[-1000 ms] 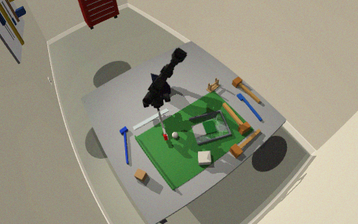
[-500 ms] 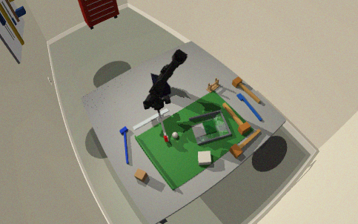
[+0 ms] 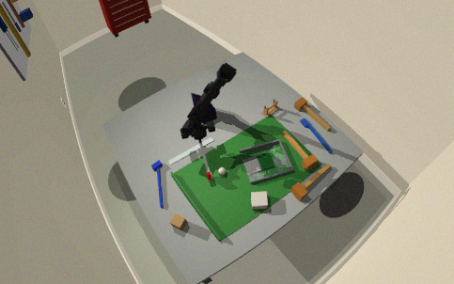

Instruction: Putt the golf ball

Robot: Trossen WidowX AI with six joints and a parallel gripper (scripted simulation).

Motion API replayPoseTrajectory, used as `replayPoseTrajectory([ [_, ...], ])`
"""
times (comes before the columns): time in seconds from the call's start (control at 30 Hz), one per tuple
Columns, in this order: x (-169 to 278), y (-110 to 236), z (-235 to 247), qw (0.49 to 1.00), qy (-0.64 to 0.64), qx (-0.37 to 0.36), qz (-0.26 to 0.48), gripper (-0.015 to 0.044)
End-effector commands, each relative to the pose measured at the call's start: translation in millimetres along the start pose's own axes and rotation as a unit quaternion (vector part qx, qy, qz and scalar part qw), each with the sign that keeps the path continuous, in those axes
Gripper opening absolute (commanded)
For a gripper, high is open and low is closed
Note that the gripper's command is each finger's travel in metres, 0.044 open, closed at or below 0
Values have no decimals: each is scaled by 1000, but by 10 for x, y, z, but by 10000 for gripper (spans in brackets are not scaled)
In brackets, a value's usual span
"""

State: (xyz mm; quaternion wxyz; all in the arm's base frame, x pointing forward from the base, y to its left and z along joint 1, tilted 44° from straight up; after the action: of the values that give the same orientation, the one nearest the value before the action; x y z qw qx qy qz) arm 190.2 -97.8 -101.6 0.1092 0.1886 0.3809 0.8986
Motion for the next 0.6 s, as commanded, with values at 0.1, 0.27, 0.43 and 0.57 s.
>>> replayPoseTrajectory([
  [0.1,-43,-7,-232,1000,-1,-1,-5,0],
  [0.27,-43,-7,-232,1000,-1,-1,-5,0],
  [0.43,-15,-20,-212,1000,-5,-4,-2,0],
  [0.57,-28,-7,-126,1000,-5,-2,-3,0],
])
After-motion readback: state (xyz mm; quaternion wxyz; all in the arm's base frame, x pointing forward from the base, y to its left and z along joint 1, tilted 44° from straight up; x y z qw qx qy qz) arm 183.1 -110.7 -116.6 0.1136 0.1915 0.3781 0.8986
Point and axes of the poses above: the point midway between the two fingers, 35 mm back from their tips, its own y axis back along the fingers, its own z axis across the jaws, x = y × z, the point moved 1 cm from there along y, back along the fingers, and after that the axes turned 8 degrees about -y, right-handed, at the moved point
